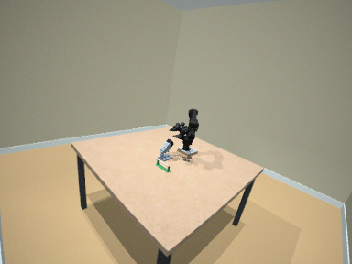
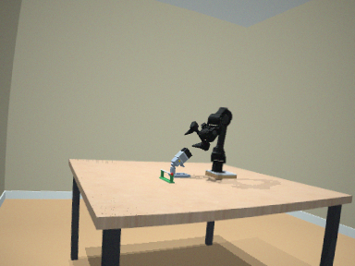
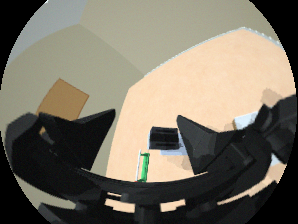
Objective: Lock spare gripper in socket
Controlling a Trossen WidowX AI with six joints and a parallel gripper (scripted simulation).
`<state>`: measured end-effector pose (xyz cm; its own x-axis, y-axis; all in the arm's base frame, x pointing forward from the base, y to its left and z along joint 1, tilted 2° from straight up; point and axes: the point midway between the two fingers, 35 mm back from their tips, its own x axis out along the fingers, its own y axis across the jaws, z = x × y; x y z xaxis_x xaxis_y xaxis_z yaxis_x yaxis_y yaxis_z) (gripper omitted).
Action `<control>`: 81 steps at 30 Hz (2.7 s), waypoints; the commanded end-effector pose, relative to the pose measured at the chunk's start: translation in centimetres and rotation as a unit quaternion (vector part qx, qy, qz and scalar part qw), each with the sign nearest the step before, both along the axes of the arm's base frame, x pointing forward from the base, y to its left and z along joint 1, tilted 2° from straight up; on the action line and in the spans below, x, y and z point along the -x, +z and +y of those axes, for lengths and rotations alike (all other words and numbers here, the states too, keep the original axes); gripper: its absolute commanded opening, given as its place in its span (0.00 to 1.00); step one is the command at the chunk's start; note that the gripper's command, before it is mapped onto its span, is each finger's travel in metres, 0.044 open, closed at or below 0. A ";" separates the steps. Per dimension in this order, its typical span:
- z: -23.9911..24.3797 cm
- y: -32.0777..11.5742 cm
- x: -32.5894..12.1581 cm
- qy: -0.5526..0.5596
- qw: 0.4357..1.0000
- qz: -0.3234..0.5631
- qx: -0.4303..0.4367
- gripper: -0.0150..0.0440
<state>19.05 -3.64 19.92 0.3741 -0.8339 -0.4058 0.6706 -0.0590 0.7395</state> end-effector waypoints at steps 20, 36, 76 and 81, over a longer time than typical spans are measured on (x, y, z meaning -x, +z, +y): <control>12.8 1.4 -1.6 0.124 0.979 -0.069 -0.149 0.56; 13.6 0.5 -6.1 0.289 0.893 0.344 -0.003 0.56; 10.9 -3.2 -18.4 0.727 0.113 0.651 0.186 0.56; 10.2 -3.5 -19.5 0.753 0.006 0.620 0.221 0.56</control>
